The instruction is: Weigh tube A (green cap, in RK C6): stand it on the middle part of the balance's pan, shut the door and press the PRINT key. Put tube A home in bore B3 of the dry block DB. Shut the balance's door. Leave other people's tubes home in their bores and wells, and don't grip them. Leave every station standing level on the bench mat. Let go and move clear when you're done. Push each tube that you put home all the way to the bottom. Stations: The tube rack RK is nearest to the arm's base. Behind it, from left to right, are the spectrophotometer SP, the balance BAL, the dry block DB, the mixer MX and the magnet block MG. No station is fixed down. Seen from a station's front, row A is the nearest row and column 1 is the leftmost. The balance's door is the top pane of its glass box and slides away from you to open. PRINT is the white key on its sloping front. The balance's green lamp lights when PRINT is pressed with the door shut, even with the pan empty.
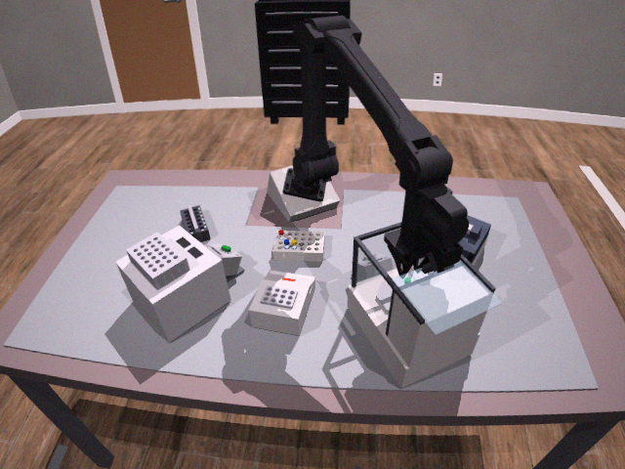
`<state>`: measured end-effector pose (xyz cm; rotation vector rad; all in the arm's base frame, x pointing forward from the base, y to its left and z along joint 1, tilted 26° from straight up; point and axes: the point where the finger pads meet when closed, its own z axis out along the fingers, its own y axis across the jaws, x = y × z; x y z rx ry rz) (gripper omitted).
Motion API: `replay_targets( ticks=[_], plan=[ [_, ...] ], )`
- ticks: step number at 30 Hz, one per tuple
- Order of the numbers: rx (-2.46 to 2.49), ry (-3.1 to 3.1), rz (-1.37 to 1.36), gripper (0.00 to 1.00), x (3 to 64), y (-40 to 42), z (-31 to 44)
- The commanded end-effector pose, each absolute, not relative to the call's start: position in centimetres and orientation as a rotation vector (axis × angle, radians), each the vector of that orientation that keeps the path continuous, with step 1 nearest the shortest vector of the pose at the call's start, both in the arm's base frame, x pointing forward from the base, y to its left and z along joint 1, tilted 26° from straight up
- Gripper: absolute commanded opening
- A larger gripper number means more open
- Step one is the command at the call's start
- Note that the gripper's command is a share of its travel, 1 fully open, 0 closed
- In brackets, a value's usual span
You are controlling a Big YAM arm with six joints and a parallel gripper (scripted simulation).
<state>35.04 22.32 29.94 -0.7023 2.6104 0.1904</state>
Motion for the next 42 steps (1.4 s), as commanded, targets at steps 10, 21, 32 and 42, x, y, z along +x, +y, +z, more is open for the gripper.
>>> replay_targets(
  ticks=[10, 21, 32, 42],
  plan=[
    [-0.717, 2.572, 0.208, 0.36, 35.7, 23.4, 30.5],
    [-0.727, 2.607, 0.195, 0.36, 35.6, 23.3, 28.4],
    [-0.727, 2.608, 0.195, 0.36, 35.8, 23.5, 27.9],
    [-0.727, 2.606, 0.195, 0.36, 35.9, 23.6, 27.6]
  ],
)
